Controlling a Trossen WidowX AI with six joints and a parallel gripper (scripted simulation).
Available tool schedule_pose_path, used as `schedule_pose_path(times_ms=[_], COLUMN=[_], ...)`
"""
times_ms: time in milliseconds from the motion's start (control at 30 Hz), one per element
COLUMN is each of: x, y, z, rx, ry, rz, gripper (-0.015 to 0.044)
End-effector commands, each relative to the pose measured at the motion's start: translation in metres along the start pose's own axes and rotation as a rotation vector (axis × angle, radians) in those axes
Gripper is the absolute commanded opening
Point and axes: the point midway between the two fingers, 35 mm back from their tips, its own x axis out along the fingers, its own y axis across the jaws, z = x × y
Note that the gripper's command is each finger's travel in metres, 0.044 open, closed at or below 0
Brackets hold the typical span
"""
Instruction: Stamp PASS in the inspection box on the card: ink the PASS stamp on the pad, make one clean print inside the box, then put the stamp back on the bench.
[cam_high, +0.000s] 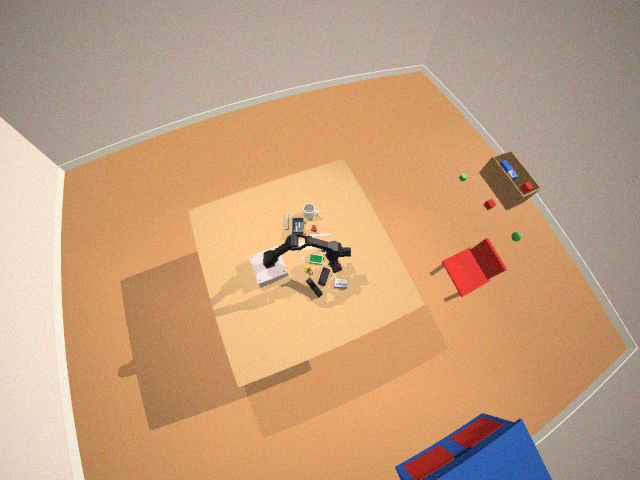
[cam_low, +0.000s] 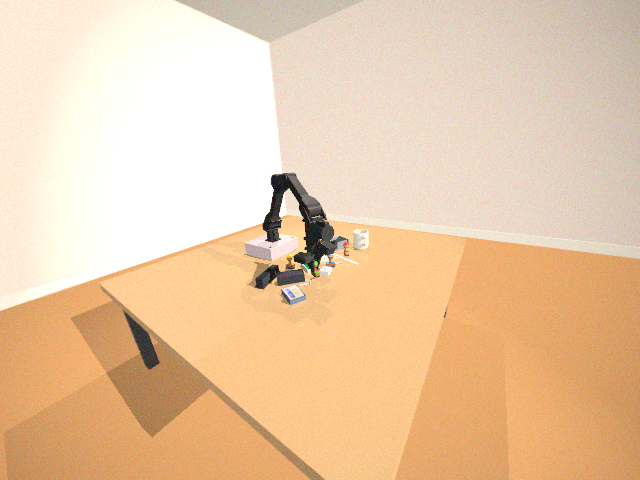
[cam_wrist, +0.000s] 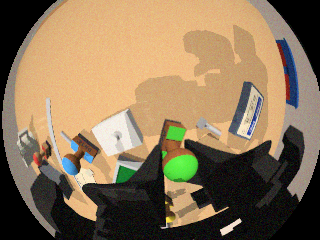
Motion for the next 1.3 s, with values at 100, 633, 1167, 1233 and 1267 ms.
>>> schedule_pose_path(times_ms=[100, 633, 1167, 1233, 1267], x=[-0.005, -0.013, -0.021, -0.022, -0.022], y=[0.0, 0.0, 0.0, 0.0, 0.0], z=[0.001, 0.001, 0.002, 0.002, 0.002], rx=[0.002, 0.002, 0.002, 0.002, 0.002], ry=[-0.001, -0.001, 0.0, 0.0, 0.0], rz=[-0.004, -0.005, -0.006, -0.007, -0.007], gripper=[0.0, 0.0, 0.0, 0.0, 0.0])
